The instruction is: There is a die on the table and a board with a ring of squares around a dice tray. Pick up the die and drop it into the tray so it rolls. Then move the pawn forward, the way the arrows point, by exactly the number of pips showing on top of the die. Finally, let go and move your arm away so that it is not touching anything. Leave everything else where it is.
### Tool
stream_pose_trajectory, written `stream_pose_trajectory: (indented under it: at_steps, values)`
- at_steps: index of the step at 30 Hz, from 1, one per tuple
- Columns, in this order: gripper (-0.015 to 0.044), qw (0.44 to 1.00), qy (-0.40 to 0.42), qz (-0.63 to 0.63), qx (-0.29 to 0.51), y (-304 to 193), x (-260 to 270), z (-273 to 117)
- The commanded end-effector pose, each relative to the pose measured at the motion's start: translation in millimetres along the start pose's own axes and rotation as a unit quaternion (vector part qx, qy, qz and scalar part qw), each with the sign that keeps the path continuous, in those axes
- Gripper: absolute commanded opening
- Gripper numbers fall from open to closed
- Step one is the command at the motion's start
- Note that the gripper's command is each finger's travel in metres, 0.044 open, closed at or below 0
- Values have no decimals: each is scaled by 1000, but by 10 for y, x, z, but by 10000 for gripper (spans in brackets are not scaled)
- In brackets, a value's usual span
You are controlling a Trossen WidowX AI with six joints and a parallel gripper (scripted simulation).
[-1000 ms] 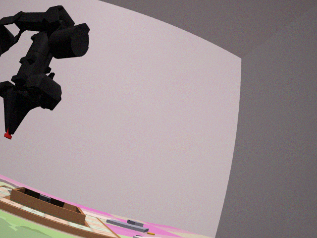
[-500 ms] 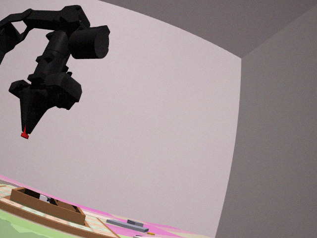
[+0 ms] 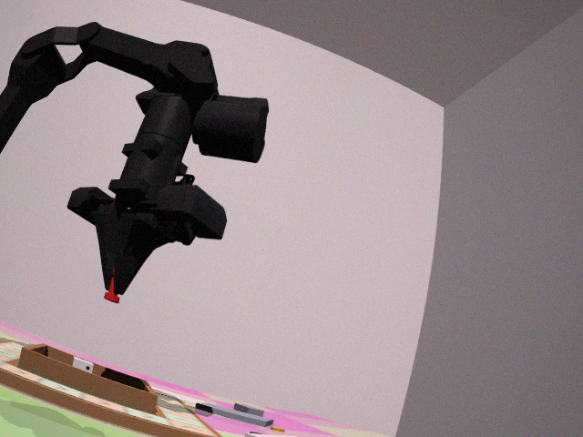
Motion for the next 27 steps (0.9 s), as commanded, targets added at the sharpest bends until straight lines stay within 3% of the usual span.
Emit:
stream_pose_trajectory:
  at_steps: [1,16,27]
  values:
    - [0,1000,-1,1,-4,234,-84,80]
    - [0,1000,0,3,-7,1047,-222,483]
    - [0,1000,0,4,-7,1089,-226,664]
Point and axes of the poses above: the point midway between the two fingers, 35 mm back from their tips, its own z axis out along the fingers, its own x axis across the jaws, y = z × x, the point moved 9 cm from there along -z, back along the fingers, and after that the axes turned 9 degrees about z, right-handed, at the moved point
